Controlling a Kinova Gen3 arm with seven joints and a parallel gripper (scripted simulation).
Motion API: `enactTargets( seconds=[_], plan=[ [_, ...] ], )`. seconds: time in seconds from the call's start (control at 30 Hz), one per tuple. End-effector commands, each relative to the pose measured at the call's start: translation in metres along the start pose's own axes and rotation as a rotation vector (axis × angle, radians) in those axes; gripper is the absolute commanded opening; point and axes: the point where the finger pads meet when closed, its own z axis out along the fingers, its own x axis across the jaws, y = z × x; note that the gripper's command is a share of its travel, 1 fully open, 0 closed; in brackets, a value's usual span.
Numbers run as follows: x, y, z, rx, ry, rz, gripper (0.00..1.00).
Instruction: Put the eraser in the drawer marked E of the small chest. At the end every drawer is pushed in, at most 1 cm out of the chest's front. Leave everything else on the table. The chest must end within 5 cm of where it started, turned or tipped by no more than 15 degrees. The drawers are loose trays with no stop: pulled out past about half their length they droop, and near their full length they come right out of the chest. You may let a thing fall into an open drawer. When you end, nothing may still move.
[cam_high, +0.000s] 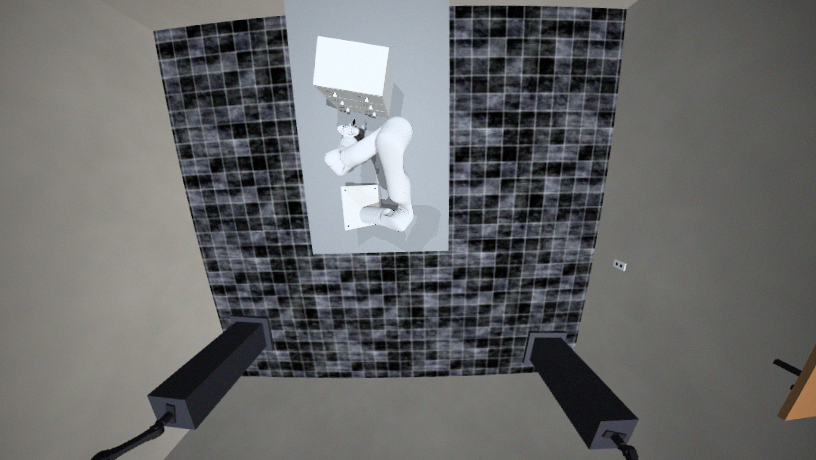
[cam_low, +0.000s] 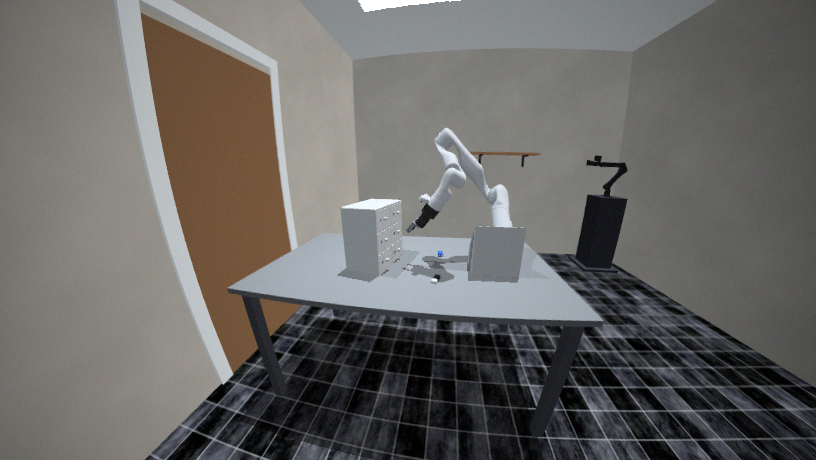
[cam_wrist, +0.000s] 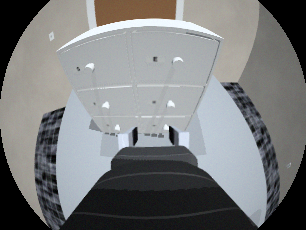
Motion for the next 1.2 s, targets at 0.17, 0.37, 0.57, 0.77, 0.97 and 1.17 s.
enactTargets(
  seconds=[0.17, 0.37, 0.57, 0.77, 0.97, 1.17],
  plan=[
    [0.001, -0.006, -0.010, -0.064, -0.003, 0.015, 1.00],
    [0.001, -0.006, -0.017, -0.126, -0.004, 0.015, 1.00],
    [0.001, -0.006, -0.022, -0.169, -0.004, 0.015, 1.00],
    [0.001, -0.006, -0.029, -0.233, -0.005, 0.014, 1.00],
    [0.001, -0.006, -0.037, -0.299, -0.005, 0.015, 1.00],
    [0.001, -0.007, -0.042, -0.343, -0.005, 0.014, 1.00]
  ],
)
